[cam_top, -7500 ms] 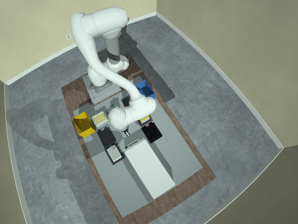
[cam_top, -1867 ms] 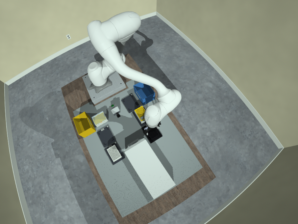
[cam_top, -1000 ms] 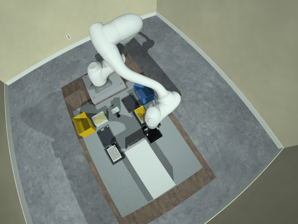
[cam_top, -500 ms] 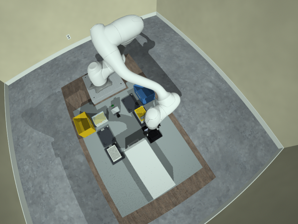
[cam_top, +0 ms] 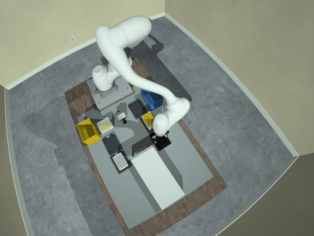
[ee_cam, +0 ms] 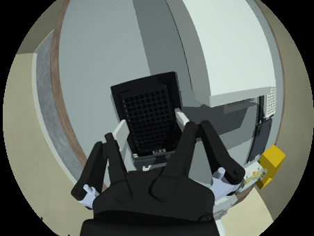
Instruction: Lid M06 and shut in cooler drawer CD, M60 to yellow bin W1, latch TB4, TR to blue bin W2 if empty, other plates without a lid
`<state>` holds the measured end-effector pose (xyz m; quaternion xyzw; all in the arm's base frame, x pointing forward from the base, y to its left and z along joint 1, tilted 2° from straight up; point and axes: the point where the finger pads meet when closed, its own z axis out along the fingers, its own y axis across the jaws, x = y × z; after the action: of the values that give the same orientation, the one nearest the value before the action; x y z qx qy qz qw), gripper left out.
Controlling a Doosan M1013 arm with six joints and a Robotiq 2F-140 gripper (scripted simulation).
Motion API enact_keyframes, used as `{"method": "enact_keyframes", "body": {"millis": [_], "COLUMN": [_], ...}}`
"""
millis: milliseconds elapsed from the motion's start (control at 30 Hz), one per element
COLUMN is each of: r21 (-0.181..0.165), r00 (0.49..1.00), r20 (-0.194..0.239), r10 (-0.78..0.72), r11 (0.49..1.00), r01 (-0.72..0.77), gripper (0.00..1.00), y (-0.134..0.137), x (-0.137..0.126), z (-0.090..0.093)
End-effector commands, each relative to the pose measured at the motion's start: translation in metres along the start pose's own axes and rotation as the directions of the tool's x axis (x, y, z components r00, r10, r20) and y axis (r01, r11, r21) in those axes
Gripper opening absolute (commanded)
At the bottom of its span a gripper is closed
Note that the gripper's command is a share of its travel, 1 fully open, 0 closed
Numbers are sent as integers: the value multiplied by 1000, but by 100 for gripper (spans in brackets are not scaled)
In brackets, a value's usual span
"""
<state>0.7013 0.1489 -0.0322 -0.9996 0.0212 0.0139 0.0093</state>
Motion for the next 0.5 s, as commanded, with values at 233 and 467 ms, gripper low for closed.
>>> {"method": "enact_keyframes", "body": {"millis": [233, 467], "r21": [0, 0], "r00": [1000, 1000], "r20": [0, 0], "r10": [0, 0], "r11": [1000, 1000], "r01": [0, 0], "gripper": [60, 57], "y": [0, 0], "x": [0, 0], "z": [0, 0]}}
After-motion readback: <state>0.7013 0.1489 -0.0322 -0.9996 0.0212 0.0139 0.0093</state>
